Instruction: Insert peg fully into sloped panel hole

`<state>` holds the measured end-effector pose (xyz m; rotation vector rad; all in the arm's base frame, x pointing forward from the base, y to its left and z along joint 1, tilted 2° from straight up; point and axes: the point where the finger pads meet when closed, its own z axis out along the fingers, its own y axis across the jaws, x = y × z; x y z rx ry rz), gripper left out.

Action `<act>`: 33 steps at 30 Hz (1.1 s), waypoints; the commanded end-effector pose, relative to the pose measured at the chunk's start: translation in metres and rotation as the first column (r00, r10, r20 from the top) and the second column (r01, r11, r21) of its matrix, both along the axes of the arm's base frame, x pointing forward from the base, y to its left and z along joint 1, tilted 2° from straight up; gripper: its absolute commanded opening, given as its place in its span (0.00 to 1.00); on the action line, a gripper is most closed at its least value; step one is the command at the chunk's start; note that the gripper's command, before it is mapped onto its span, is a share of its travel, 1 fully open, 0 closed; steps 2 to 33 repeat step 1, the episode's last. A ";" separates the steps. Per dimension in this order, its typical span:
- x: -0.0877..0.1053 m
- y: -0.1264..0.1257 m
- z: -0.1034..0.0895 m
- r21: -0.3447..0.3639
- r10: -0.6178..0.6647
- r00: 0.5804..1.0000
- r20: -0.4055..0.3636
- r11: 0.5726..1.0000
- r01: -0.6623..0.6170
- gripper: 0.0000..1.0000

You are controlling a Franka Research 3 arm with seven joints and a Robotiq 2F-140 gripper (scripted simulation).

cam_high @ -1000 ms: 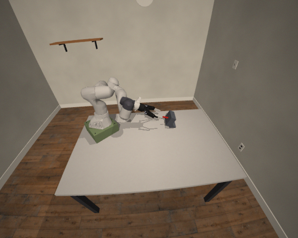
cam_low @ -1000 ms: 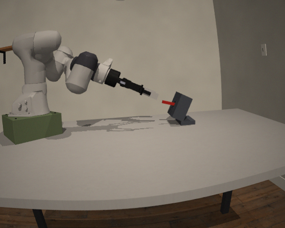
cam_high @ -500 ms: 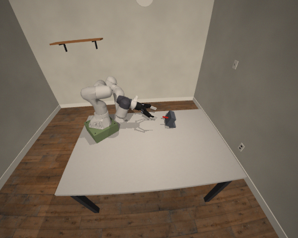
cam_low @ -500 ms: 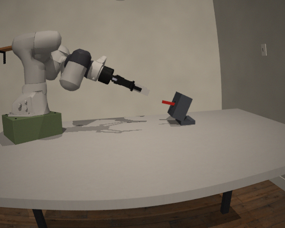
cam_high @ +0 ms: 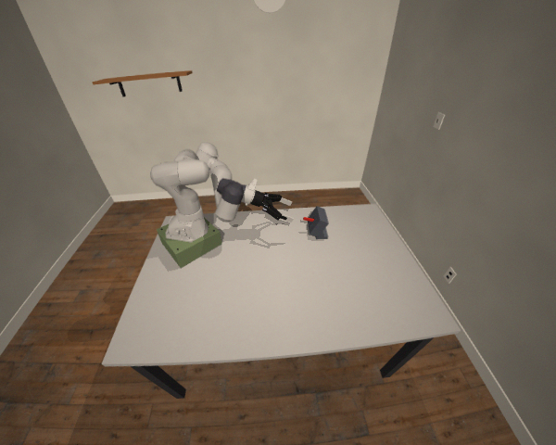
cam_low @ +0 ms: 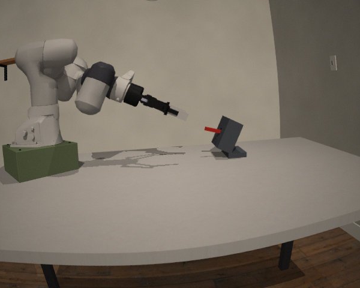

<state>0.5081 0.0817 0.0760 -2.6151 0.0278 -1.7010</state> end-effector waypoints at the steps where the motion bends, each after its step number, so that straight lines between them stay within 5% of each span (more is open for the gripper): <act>1: -0.001 0.001 -0.001 0.003 0.002 1.000 -0.001 1.000 -0.002 1.00; 33: -0.001 0.001 -0.001 0.003 0.002 1.000 -0.001 1.000 -0.002 1.00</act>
